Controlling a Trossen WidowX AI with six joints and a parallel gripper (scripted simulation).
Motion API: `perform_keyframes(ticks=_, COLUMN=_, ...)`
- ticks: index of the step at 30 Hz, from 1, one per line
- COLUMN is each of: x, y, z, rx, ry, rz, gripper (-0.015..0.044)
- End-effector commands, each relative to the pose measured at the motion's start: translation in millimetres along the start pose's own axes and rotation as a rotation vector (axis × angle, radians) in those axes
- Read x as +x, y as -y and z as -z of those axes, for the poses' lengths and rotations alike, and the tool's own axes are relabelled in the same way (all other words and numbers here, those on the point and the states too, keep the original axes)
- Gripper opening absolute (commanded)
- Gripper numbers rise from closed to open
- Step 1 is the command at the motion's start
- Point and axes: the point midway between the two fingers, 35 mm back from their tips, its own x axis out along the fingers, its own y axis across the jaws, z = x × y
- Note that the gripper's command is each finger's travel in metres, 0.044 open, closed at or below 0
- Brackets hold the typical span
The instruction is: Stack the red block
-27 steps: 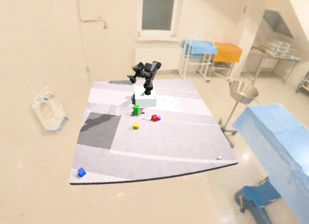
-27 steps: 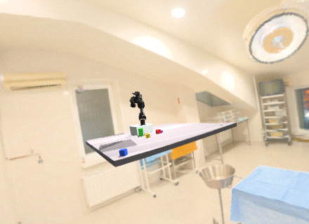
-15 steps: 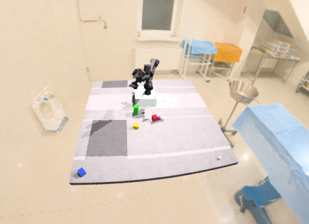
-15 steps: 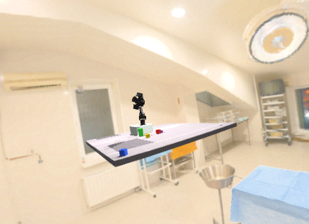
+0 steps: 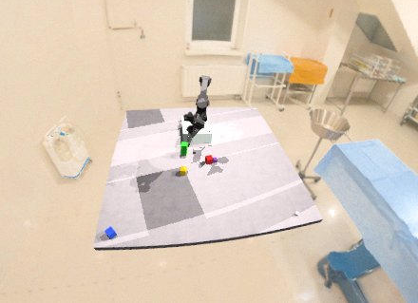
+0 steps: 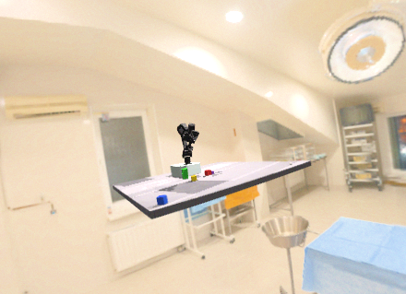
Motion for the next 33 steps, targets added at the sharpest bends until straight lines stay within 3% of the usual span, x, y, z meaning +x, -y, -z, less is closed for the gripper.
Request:
perform_keyframes(ticks=1, x=12, y=18, z=41, rx=-0.041, ry=-0.158, rz=0.161, gripper=0.0440)
perform_keyframes(ticks=9, x=10, y=56, z=104, rx=-0.121, ry=-0.393, rz=0.465, gripper=0.0440)
perform_keyframes(ticks=18, x=-18, y=101, z=152, rx=-0.215, ry=-0.586, rz=0.837, gripper=0.0440)
perform_keyframes(ticks=33, x=-7, y=118, z=166, rx=-0.222, ry=-0.596, rz=0.864, gripper=0.0440)
